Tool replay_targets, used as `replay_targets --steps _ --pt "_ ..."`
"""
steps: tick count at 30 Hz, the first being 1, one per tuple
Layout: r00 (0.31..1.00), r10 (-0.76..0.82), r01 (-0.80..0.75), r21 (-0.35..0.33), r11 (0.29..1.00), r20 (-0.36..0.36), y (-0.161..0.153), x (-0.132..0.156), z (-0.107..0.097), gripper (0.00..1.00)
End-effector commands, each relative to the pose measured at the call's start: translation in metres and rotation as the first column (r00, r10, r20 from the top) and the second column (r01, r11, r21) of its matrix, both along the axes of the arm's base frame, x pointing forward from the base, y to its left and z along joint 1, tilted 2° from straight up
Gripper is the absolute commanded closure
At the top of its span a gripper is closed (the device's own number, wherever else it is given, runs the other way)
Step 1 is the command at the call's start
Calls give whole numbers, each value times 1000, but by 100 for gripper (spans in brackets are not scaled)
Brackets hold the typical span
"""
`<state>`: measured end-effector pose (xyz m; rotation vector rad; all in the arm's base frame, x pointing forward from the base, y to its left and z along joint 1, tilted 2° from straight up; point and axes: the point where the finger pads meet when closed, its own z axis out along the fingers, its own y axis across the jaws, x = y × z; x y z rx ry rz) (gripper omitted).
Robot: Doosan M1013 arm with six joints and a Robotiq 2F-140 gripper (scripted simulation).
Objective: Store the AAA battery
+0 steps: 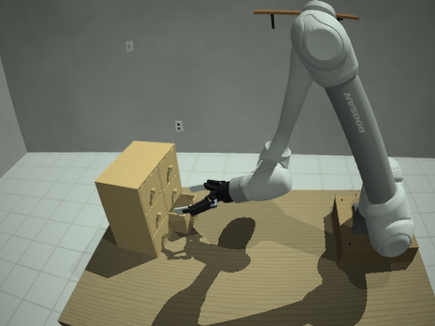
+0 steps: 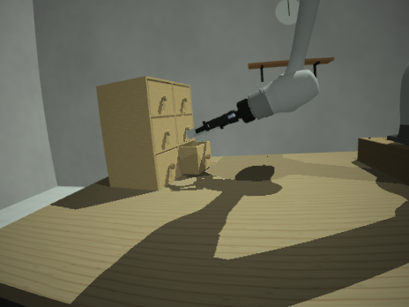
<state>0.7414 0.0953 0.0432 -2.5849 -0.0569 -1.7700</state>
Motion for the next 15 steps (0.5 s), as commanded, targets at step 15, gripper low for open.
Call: replay_targets --steps 15 --pt "1000 7 -7 -10 1000 -2 -2 -62 4 0"
